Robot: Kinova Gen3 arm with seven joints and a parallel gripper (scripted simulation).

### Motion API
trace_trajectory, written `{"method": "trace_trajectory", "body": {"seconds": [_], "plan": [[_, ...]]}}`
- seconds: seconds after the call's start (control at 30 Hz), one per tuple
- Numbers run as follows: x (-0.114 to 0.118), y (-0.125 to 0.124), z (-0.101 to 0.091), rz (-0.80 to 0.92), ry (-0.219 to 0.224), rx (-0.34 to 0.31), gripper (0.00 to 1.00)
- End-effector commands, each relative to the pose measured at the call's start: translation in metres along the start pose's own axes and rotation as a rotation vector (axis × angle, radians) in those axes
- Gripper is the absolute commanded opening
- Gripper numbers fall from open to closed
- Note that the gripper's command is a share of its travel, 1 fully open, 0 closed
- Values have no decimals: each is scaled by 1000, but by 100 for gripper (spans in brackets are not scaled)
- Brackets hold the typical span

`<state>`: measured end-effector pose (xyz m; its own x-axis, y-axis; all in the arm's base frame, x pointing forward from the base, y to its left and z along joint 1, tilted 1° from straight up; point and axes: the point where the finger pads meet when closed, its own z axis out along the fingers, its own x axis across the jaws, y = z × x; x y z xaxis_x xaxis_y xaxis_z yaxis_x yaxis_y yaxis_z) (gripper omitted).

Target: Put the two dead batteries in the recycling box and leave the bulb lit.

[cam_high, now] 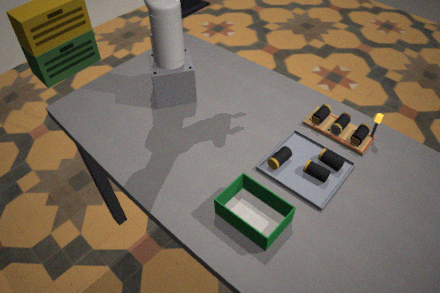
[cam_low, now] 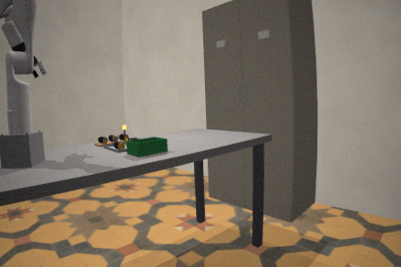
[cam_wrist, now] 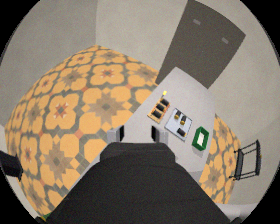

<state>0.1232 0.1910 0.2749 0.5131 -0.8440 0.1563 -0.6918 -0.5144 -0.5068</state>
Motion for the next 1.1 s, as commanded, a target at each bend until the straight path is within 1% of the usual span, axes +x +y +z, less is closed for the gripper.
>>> {"method": "trace_trajectory", "body": {"seconds": [0.0,0.57,0.7,0.83,0.93,1.03,1.07], "plan": [[0,0,0,0,-1,1,100],[0,0,0,0,-1,0,100],[-1,0,1,14,2,-10,100],[-6,0,5,70,13,-54,100],[-13,-1,11,153,29,-114,100],[-23,-5,22,276,52,-192,100],[-23,-5,22,276,52,-192,100]]}}
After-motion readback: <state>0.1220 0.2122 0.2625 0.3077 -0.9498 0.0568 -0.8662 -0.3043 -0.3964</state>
